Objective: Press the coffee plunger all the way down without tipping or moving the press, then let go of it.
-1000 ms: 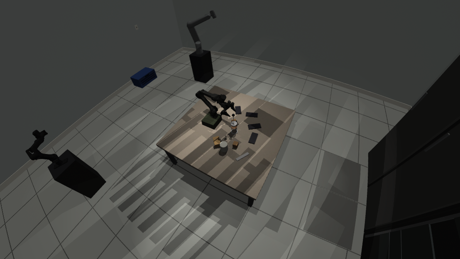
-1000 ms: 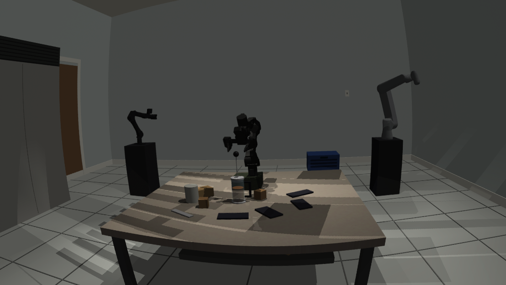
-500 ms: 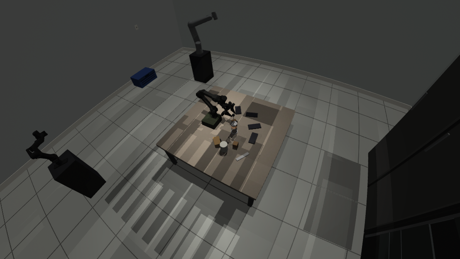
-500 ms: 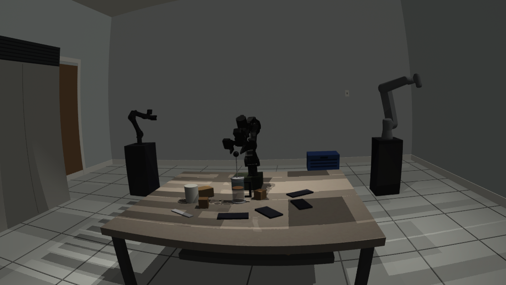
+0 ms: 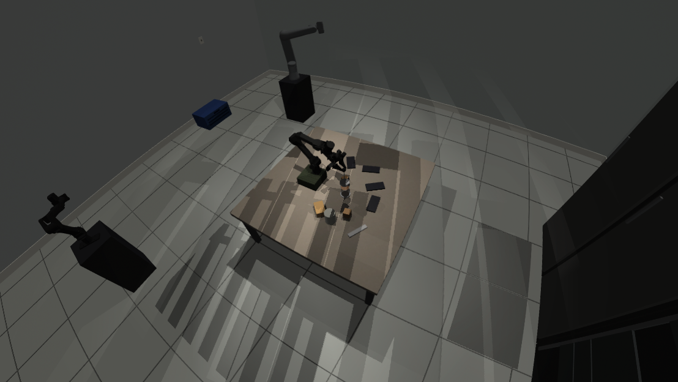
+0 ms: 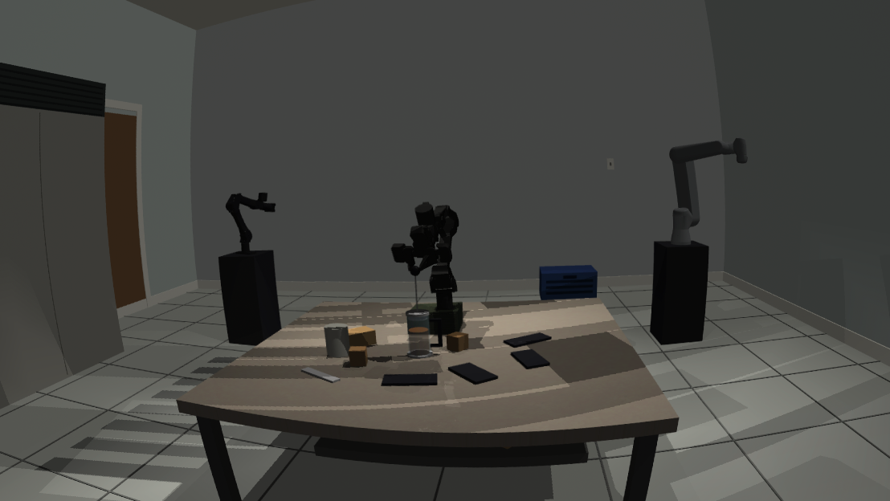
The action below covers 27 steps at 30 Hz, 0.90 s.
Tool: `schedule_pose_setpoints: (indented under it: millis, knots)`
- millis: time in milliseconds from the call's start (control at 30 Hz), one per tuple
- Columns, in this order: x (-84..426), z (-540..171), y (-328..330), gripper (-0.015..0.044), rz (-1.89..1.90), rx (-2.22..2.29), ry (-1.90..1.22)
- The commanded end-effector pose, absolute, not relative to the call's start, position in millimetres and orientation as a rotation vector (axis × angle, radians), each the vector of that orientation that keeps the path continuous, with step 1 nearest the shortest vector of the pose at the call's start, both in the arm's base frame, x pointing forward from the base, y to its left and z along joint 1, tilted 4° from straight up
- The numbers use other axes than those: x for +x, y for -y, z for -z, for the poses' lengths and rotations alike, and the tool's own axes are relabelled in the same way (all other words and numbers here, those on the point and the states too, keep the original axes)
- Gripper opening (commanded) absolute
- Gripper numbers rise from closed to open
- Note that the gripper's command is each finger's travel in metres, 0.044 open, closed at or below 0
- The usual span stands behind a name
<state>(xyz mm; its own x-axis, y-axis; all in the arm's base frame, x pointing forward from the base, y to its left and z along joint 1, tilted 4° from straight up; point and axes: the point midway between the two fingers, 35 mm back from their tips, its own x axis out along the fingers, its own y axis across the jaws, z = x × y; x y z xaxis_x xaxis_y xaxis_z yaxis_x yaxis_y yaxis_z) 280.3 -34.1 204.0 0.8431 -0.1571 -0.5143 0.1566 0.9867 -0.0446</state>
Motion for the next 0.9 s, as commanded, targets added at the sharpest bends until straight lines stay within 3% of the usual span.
schedule_pose_setpoints:
  millis: [0, 867]
  knots:
    - [280, -199, 34, 0.0126, 0.164, -0.003, -0.549]
    - [288, -157, 37, 0.0126, 0.164, -0.003, -0.548]
